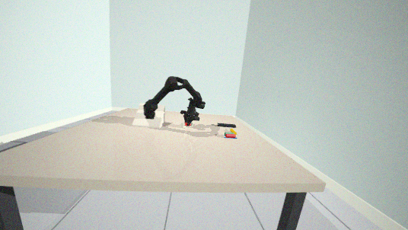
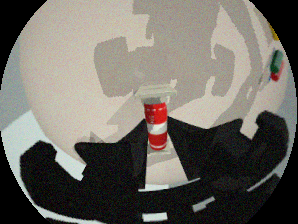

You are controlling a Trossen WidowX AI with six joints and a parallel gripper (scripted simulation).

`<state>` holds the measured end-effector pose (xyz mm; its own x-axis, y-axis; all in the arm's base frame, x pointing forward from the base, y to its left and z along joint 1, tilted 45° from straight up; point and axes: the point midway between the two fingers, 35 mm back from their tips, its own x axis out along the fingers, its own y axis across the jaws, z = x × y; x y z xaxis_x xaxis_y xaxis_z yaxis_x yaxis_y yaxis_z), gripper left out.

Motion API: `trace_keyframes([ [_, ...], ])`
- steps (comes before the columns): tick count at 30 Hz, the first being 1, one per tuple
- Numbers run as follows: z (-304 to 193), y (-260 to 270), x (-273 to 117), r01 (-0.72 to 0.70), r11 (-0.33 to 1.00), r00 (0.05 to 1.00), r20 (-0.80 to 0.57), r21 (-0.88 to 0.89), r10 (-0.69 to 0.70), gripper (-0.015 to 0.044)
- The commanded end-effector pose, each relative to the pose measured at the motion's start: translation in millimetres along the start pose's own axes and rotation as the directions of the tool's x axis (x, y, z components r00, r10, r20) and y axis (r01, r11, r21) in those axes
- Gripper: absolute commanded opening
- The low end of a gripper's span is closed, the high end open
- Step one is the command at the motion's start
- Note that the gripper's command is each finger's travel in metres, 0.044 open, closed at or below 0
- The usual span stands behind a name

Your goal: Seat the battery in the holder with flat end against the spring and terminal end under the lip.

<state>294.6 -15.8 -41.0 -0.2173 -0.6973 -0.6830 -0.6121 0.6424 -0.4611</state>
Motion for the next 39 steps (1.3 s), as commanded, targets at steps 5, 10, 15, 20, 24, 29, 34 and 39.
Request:
trace_keyframes([
  [5, 2, 1, 1, -0.008, 1.0, 0.999, 0.052, -0.002, 0.008, 0.0087],
  [10, 1, 0, 2, -0.008, 1.0, 0.997, 0.077, -0.005, 0.008, 0.0087],
  [15, 1, 0, 3, -0.008, 1.0, 0.995, 0.102, -0.008, 0.008, 0.0087],
  [20, 0, -1, 3, -0.007, 1.0, 0.992, 0.127, -0.011, 0.008, 0.0087],
  [24, -1, -1, 4, -0.005, 1.0, 0.989, 0.148, -0.013, 0.007, 0.0087],
  [29, -2, -1, 4, -0.004, 1.0, 0.987, 0.162, -0.015, 0.007, 0.0087],
  [34, -5, -2, 4, -0.004, 1.0, 0.986, 0.165, -0.015, 0.007, 0.0087],
  [39, -10, -2, 4, -0.005, 1.0, 0.986, 0.167, -0.016, 0.007, 0.0087],
])
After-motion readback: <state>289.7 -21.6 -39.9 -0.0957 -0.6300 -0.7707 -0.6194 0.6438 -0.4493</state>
